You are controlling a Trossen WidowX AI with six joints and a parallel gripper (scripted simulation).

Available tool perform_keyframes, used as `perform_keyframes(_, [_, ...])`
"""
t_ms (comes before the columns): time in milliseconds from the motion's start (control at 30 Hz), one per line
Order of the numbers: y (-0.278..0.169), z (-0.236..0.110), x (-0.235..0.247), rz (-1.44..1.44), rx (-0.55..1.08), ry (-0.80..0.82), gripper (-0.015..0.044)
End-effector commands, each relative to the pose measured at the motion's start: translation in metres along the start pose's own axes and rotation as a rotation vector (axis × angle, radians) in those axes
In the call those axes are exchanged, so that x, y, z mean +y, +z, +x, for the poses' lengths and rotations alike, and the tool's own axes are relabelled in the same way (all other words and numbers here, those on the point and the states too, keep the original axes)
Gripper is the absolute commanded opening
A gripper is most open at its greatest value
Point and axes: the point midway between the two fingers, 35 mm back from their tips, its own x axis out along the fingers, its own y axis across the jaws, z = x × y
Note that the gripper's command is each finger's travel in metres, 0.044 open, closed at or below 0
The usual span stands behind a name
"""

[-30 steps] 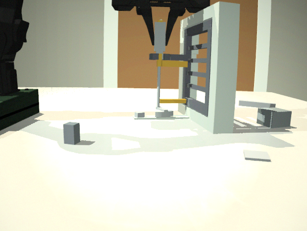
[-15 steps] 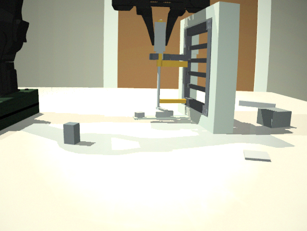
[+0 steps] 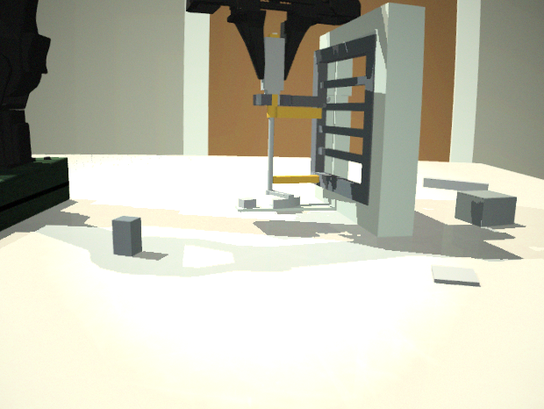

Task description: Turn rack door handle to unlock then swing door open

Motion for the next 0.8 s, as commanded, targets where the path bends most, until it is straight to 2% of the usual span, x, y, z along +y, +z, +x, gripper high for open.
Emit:
perform_keyframes(0, [0.002, -0.001, -0.003, -0.084, -0.005, 0.007, 0.0008])
perform_keyframes(767, [0.023, 0.0, -0.036, -0.475, -0.008, 0.003, 0.0008])
